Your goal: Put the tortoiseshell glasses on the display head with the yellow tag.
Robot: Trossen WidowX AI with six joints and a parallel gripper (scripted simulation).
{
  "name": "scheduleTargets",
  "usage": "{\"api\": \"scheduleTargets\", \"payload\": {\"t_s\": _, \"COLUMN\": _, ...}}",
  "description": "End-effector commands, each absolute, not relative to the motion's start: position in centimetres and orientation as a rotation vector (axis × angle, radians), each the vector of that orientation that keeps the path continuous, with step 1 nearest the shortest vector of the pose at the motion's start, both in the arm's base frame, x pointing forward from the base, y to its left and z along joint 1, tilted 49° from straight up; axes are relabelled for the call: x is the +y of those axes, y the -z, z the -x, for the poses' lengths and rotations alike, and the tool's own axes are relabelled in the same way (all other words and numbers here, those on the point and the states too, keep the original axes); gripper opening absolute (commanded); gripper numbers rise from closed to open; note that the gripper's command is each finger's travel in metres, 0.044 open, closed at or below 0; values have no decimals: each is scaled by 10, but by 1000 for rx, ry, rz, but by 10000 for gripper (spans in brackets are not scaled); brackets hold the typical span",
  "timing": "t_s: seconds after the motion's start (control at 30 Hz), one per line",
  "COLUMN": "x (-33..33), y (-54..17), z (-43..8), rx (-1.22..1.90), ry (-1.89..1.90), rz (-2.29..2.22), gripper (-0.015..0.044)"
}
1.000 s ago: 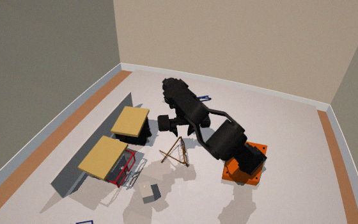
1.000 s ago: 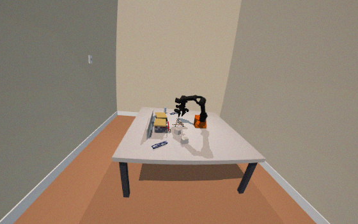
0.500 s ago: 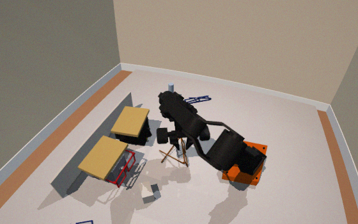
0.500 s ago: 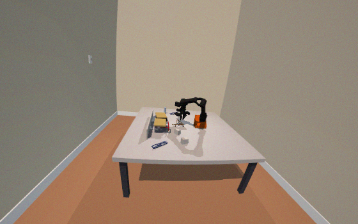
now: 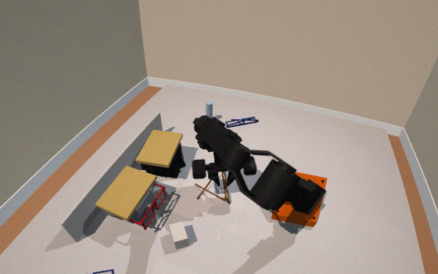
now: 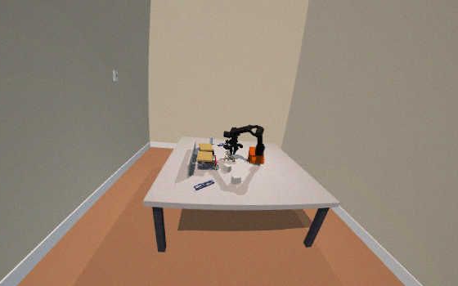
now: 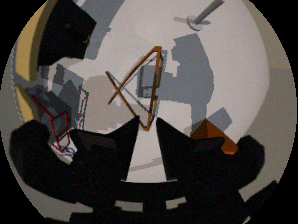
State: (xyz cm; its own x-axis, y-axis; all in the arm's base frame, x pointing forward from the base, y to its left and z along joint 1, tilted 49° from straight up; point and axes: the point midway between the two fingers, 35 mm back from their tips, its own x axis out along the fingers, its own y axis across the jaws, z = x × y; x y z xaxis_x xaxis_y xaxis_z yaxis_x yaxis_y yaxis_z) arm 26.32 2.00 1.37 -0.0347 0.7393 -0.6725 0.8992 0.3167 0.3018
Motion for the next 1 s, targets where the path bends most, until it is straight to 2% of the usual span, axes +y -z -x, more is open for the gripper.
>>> {"api": "scheduleTargets", "payload": {"t_s": 0.0, "x": 25, "y": -9, "z": -262, "rx": 1813, "ry": 262, "rz": -1471, "gripper": 120}}
{"api": "scheduleTargets", "payload": {"t_s": 0.97, "x": 53, "y": 19, "z": -255, "rx": 1815, "ry": 259, "rz": -1473, "gripper": 120}}
